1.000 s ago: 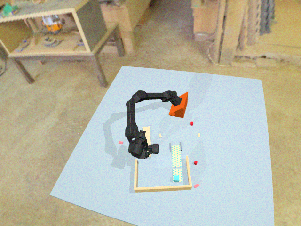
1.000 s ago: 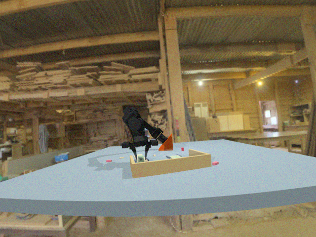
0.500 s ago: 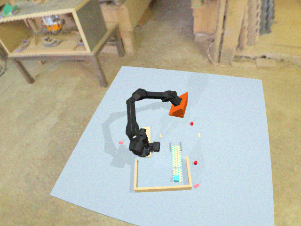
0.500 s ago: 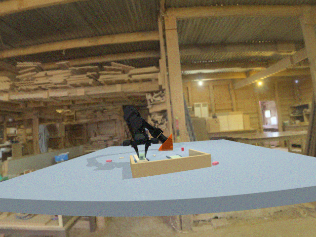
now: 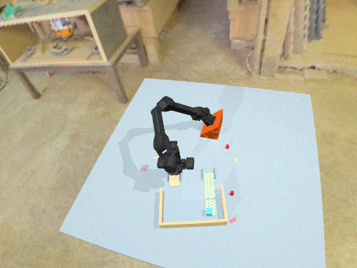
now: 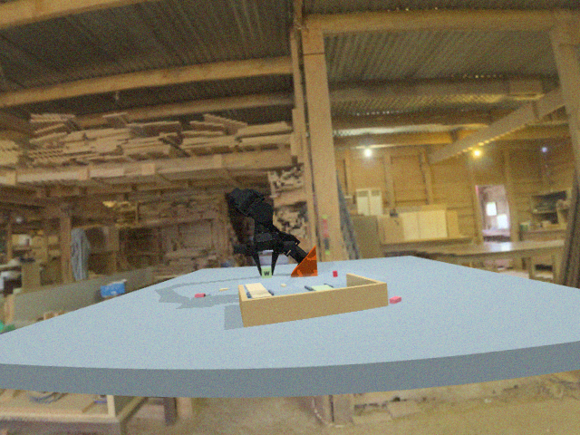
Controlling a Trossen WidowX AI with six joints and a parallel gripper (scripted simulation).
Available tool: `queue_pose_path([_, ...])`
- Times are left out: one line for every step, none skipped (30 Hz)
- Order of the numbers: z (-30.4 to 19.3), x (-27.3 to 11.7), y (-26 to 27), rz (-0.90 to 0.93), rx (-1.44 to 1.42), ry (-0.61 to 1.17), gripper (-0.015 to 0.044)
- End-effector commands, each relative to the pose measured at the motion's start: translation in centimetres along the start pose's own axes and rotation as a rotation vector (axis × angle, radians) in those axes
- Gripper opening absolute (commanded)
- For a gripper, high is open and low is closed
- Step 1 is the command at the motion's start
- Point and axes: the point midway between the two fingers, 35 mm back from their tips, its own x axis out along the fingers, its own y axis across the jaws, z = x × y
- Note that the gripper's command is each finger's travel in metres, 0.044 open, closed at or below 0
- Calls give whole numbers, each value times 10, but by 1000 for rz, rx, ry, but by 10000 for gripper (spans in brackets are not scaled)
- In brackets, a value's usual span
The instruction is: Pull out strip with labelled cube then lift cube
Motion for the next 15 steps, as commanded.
queue_pose_path([-9, 1, 5, 6, 1, 8, 0])
queue_pose_path([-12, 0, 7, 6, 1, 8, 0])
queue_pose_path([-15, 0, 8, 6, 0, 9, 0])
queue_pose_path([-18, 0, 10, 6, 0, 9, 0])
queue_pose_path([-21, 0, 12, 7, 0, 9, 0])
queue_pose_path([-24, -1, 14, 7, 0, 9, 0])
queue_pose_path([-27, -1, 15, 7, 0, 9, 0])
queue_pose_path([-31, -1, 17, 7, 0, 9, 0])
queue_pose_path([-34, -1, 19, 7, -1, 9, 0])
queue_pose_path([-37, -1, 20, 7, -1, 9, 0])
queue_pose_path([-40, -1, 22, 7, -1, 10, 0])
queue_pose_path([-43, -1, 24, 8, -1, 10, 0])
queue_pose_path([-47, -1, 26, 8, -1, 10, 0])
queue_pose_path([-50, -1, 27, 8, -2, 10, 0])
queue_pose_path([-53, -1, 29, 8, -2, 10, 0])
